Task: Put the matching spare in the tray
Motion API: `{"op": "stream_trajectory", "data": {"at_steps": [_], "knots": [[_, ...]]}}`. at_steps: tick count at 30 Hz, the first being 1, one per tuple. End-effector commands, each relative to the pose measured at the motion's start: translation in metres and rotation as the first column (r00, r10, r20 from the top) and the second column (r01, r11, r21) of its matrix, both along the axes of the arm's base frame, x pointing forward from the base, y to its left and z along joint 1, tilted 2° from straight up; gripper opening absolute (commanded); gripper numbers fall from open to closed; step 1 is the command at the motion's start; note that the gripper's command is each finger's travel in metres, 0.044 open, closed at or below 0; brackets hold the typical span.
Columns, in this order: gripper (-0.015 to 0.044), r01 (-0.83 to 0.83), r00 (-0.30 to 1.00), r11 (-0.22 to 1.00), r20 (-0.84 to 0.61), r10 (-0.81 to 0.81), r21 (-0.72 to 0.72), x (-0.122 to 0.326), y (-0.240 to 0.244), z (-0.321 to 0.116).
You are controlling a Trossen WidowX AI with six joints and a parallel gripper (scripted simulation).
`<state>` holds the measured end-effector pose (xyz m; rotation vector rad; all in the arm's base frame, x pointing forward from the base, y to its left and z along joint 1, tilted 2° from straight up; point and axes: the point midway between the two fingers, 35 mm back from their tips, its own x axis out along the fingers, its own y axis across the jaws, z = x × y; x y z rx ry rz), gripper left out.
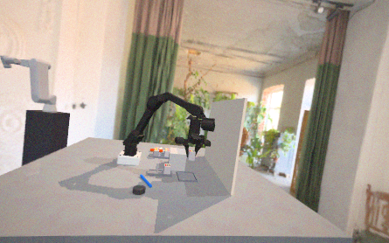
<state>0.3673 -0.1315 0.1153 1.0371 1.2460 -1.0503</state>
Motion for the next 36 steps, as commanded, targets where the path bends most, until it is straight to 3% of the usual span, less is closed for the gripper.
{"op": "stream_trajectory", "data": {"at_steps": [1, 36], "knots": [[0.0000, 0.000, 1.000, 1.000, -0.002, 0.000, 0.001, 0.000, 0.000, -0.004], [0.0000, 0.000, 1.000, 1.000, -0.002, 0.000, 0.001, 0.000, -0.001, -0.032]]}}
